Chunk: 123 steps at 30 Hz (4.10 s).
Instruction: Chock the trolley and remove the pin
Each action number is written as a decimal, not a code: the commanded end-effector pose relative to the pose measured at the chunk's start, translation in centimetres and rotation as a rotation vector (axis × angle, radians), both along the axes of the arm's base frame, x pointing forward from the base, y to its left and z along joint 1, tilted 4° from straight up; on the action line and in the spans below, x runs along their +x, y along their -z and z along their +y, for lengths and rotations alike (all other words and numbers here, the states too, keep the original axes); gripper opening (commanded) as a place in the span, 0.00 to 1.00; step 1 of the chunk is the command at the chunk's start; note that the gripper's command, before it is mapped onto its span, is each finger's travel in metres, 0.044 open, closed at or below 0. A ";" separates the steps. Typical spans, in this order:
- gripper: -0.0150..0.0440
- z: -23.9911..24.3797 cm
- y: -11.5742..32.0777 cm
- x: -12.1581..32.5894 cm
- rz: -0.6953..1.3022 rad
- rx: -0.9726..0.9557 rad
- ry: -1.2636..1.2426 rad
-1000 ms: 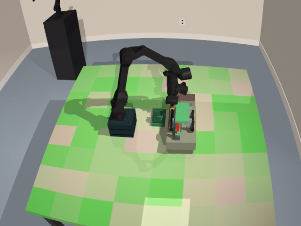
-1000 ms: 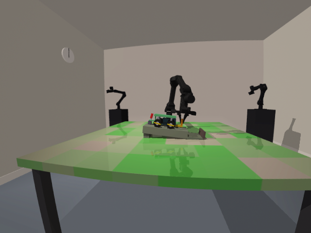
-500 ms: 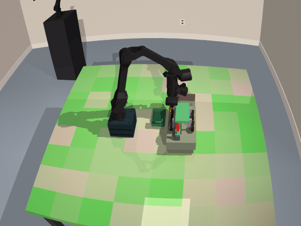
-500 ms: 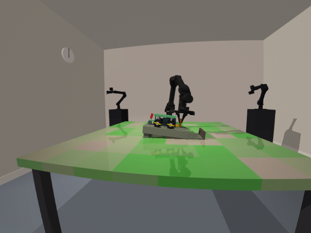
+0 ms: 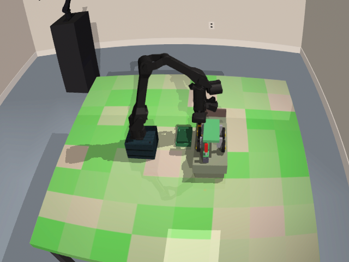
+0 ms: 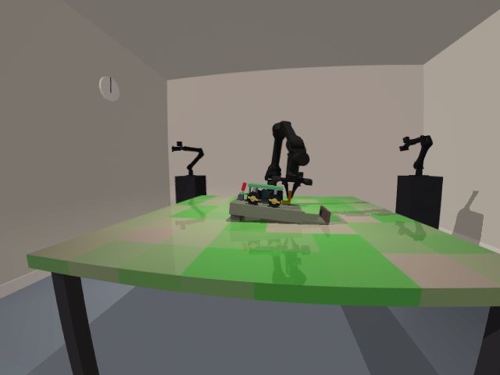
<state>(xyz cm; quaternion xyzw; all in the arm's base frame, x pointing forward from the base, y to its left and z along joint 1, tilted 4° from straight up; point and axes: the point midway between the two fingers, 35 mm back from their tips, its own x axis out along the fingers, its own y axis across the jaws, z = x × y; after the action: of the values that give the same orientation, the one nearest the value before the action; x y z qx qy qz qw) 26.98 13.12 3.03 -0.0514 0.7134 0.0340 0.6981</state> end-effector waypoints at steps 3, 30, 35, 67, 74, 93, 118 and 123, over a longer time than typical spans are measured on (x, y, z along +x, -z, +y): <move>0.43 0.0 0.0 0.0 0.000 -0.001 0.000; 0.58 0.2 -6.0 0.0 -0.005 -0.006 0.003; 0.75 0.3 -5.2 -0.1 0.008 -0.008 0.000; 0.58 -11.3 -8.5 5.8 -0.009 -0.112 -0.915; 0.58 -14.5 -8.7 6.2 0.052 -0.144 -1.174; 0.58 -19.3 -9.1 6.3 0.171 -0.160 -1.559; 0.58 -20.0 -6.2 6.3 0.171 -0.161 -1.559; 0.58 -20.1 -5.8 6.4 0.171 -0.161 -1.559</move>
<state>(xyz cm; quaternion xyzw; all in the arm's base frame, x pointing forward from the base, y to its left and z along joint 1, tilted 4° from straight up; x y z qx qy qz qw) 33.36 -6.82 9.26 -0.5841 0.5216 0.4647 0.4132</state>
